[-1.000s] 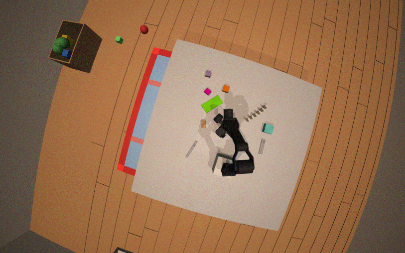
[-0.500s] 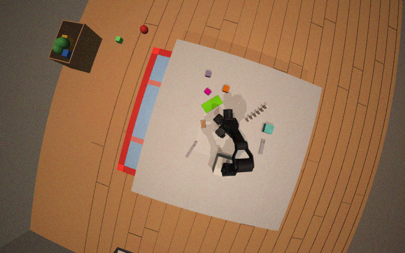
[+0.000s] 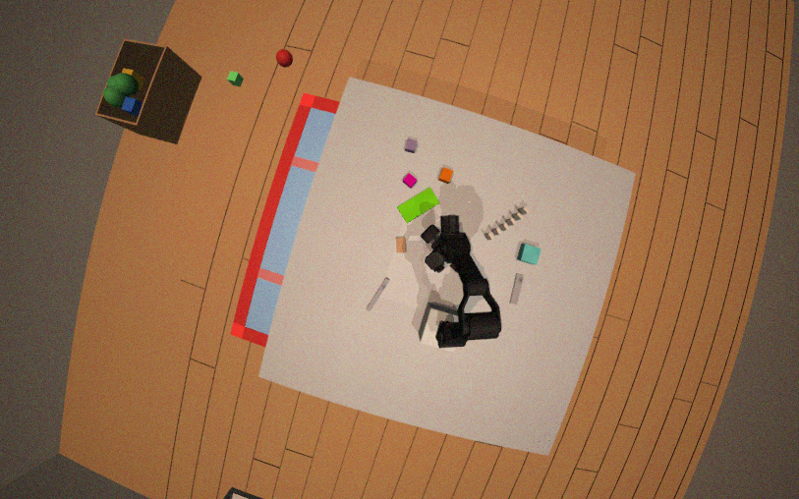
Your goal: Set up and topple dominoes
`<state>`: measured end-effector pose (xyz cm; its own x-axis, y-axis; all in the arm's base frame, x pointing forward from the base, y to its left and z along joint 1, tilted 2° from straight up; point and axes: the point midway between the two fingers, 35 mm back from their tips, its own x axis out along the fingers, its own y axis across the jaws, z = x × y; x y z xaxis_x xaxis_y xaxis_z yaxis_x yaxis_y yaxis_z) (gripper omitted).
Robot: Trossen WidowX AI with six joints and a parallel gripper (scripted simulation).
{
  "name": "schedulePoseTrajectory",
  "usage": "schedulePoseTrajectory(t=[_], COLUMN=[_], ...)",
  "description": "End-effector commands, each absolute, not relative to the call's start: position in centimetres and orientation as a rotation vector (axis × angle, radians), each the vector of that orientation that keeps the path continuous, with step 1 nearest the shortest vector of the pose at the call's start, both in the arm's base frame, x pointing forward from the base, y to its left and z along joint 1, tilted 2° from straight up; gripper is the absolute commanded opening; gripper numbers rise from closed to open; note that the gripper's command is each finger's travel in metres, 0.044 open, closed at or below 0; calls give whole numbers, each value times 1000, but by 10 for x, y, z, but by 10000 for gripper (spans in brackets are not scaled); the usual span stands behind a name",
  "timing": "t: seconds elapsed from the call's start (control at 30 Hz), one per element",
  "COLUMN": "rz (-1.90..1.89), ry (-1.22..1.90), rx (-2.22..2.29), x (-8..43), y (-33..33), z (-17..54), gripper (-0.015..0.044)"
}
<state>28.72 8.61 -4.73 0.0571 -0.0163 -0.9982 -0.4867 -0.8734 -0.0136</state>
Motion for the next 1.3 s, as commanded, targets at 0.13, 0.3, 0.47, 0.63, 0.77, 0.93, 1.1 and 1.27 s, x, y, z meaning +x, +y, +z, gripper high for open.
schedulePoseTrajectory(t=[0.13, 0.3, 0.47, 0.63, 0.77, 0.93, 1.1, 1.27], rz=[1879, 1878, 1865, 1479, 1086, 679, 329, 207], ry=[495, 494, 513, 940, 1223, 1401, 1486, 1505], rx=[-1993, -1993, -1979, -1579, -1175, -754, -394, -271], x=[287, 287, 288, 310, 319, 316, 304, 298], y=[90, 94, 92, 33, -26, -88, -139, -157], z=[2, 66, 68, 70, 72, 73, 74, 75], gripper=[30, 30, 30, 30, 30, 30, 30, 30])
